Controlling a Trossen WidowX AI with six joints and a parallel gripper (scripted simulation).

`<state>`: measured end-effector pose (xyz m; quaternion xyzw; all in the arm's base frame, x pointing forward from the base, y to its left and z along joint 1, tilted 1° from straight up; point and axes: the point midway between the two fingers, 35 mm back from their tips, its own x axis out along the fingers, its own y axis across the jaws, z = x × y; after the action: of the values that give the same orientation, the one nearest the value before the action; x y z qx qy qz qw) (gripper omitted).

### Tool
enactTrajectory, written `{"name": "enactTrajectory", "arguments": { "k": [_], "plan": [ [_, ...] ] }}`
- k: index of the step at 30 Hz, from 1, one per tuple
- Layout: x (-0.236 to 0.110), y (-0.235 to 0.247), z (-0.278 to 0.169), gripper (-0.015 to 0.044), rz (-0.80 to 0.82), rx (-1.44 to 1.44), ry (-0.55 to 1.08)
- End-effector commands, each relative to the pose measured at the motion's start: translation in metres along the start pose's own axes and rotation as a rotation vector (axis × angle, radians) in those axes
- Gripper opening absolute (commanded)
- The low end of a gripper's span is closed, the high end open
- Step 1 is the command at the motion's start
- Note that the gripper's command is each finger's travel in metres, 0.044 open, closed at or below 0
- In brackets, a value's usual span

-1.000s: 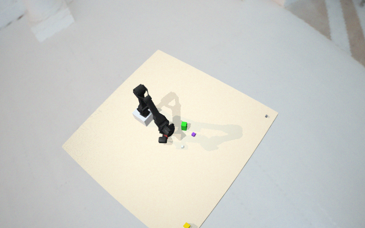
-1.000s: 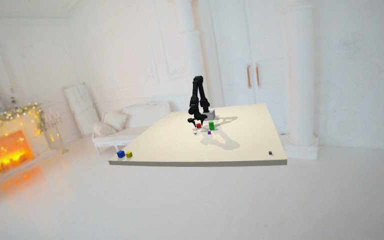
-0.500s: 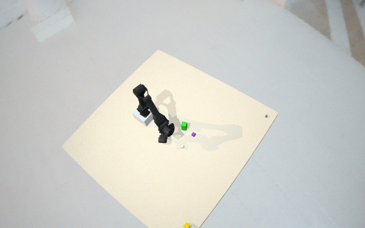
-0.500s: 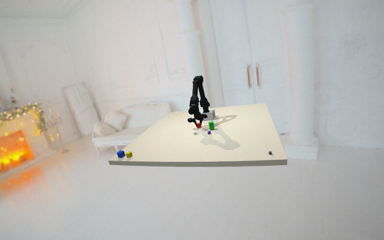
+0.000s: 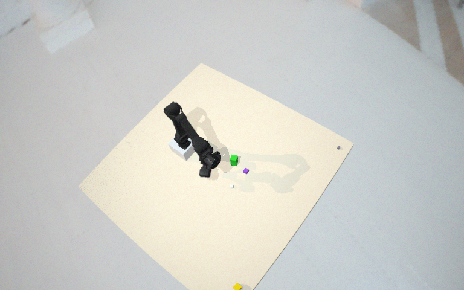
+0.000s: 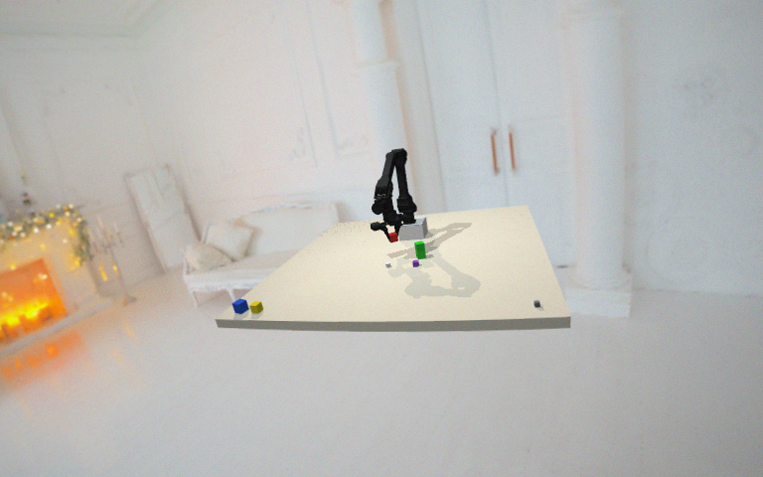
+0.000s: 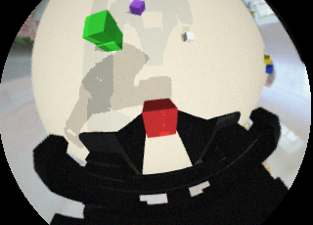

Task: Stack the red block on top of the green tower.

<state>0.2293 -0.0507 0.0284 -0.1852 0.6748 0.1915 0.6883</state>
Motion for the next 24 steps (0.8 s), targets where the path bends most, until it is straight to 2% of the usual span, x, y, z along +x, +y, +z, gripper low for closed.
{"name": "enactTrajectory", "arguments": {
  "k": [1, 8, 17, 24],
  "plan": [
    [-0.022, -0.001, 0.001, 0.0000, -0.012, -0.006, -0.008],
    [-0.051, -0.001, 0.000, 0.0000, -0.012, -0.006, -0.008],
    [-0.052, 0.000, 0.001, 0.0000, -0.012, -0.006, -0.008],
    [-0.055, 0.007, 0.034, 0.0000, -0.011, -0.006, -0.010]
  ]
}}
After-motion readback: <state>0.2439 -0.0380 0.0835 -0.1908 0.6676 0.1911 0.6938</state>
